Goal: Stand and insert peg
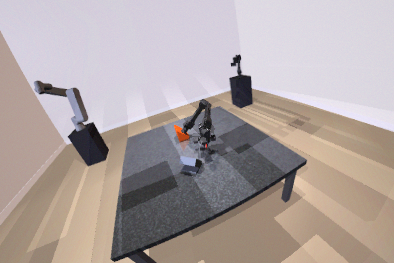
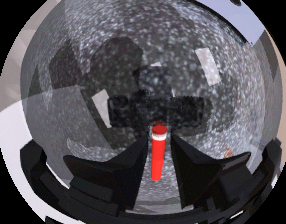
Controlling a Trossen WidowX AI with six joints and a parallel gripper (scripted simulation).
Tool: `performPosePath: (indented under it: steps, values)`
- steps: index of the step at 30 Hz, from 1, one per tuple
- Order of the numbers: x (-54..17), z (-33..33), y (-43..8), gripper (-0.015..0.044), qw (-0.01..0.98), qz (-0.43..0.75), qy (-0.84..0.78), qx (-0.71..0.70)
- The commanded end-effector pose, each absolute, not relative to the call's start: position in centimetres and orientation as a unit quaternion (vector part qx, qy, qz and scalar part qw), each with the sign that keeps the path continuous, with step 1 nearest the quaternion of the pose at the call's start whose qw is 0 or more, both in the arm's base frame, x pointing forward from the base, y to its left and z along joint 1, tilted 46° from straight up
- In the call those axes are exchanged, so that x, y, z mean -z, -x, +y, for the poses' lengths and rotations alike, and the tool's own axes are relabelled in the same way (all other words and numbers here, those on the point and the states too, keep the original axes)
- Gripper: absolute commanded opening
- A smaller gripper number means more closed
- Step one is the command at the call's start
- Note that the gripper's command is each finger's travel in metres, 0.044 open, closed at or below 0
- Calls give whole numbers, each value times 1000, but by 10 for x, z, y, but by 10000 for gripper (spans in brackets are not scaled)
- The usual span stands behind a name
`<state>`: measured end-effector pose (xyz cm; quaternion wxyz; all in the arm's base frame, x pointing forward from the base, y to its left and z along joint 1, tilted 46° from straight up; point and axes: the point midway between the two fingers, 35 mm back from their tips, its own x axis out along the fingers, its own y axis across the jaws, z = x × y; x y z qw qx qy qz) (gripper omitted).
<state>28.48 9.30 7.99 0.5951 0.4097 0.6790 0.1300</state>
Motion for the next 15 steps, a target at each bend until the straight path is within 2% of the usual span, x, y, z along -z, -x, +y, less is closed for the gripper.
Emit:
performPosePath:
  steps: [1,9,15]
  values:
    - [-80,93,-285,103,593,679,-412,-130]
    - [-80,93,-285,50,593,679,-412,-130]
    - [-80,93,-285,49,596,677,-412,-128]
